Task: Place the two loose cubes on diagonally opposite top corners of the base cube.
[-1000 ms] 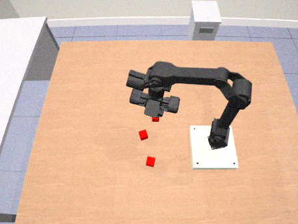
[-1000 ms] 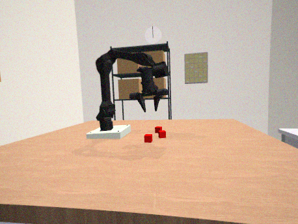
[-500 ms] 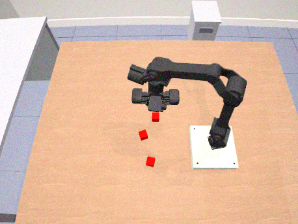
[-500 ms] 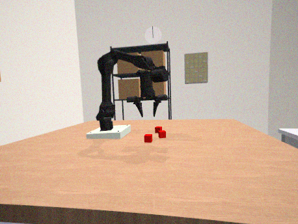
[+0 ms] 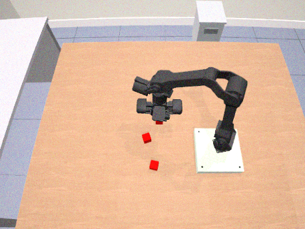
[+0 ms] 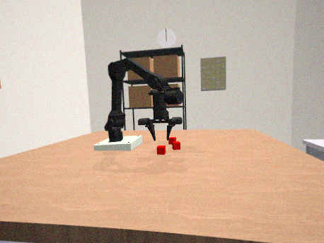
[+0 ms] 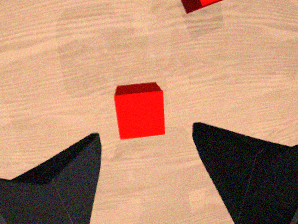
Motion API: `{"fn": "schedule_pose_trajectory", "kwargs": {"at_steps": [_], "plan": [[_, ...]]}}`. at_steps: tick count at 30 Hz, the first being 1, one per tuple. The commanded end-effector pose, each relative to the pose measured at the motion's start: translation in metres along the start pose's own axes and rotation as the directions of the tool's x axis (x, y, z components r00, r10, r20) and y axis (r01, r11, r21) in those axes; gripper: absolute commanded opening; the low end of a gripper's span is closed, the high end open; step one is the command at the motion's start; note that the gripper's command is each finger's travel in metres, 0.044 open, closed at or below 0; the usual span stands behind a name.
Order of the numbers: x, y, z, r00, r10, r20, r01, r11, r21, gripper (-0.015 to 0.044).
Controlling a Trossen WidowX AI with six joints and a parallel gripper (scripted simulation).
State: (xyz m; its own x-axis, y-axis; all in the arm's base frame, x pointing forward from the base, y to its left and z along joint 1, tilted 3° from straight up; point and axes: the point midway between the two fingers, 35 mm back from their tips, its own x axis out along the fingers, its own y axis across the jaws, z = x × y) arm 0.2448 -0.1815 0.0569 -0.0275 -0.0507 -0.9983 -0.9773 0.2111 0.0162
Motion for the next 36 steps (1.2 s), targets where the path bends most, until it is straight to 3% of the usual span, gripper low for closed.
{"fn": "schedule_pose_trajectory", "kwargs": {"at_steps": [1,25,31,36], "plan": [[0.010,0.001,0.001,1.000,0.010,0.009,-0.010,1.000,-0.005,0.0265],[0.042,0.002,0.002,1.000,0.010,0.009,-0.010,1.000,-0.005,0.0265],[0.042,0.002,0.002,1.000,0.010,0.009,-0.010,1.000,-0.005,0.0107],[0.041,0.001,0.002,1.000,0.010,0.009,-0.010,1.000,-0.005,0.0105]]}}
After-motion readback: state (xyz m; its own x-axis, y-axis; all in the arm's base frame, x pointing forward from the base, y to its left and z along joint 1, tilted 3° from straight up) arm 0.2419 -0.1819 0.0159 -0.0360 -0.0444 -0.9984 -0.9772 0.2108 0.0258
